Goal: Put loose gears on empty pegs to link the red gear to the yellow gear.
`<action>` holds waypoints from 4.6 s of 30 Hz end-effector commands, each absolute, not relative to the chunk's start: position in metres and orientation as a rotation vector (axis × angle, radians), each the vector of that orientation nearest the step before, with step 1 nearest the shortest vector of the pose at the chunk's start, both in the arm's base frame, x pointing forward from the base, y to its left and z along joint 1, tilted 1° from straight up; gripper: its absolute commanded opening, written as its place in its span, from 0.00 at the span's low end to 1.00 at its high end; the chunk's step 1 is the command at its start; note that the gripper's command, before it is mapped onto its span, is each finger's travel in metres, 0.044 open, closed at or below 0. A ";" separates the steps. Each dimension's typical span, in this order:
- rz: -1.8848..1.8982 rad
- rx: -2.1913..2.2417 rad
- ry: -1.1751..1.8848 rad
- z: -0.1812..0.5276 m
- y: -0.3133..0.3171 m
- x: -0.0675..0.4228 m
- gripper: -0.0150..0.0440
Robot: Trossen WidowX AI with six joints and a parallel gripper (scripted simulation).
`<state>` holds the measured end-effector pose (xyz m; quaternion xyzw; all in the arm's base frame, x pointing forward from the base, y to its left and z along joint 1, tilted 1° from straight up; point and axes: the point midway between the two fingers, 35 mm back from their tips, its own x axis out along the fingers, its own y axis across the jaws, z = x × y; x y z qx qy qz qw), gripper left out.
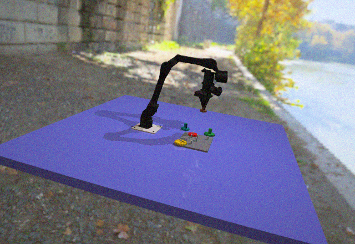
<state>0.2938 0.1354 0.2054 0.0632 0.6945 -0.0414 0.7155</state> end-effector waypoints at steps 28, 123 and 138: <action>-0.089 0.138 1.534 0.170 0.077 0.301 0.25; -0.219 0.263 1.527 0.081 0.012 0.289 0.25; -0.143 0.185 1.533 0.080 0.012 0.290 0.25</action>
